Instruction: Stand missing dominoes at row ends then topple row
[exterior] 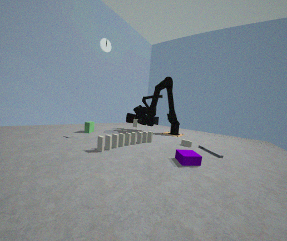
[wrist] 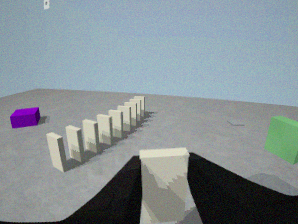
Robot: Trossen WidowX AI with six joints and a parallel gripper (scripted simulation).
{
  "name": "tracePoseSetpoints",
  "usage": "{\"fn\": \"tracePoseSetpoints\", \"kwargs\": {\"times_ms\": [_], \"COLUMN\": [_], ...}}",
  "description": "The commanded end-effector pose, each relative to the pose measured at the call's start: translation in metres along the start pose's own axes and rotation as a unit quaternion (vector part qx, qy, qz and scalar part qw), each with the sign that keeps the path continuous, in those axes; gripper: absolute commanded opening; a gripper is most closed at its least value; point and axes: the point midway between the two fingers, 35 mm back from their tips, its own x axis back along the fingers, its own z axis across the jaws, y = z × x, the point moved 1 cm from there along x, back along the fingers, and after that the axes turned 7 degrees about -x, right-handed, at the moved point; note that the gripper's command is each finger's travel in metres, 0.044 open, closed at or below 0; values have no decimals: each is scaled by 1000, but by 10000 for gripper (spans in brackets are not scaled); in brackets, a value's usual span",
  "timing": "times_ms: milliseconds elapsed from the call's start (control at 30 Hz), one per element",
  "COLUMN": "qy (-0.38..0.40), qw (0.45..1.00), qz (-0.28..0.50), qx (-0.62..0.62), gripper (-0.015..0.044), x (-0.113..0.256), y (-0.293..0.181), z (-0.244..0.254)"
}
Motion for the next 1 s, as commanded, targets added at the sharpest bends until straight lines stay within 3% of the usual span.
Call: {"fn": "tracePoseSetpoints", "kwargs": {"times_ms": [0,967], "qy": [-2,-4], "qw": [1000,1000], "qz": [1,0], "qx": [-4,7], "gripper": [107,107], "x": [-1,-2], "y": [-11,-41], "z": [2,17]}}
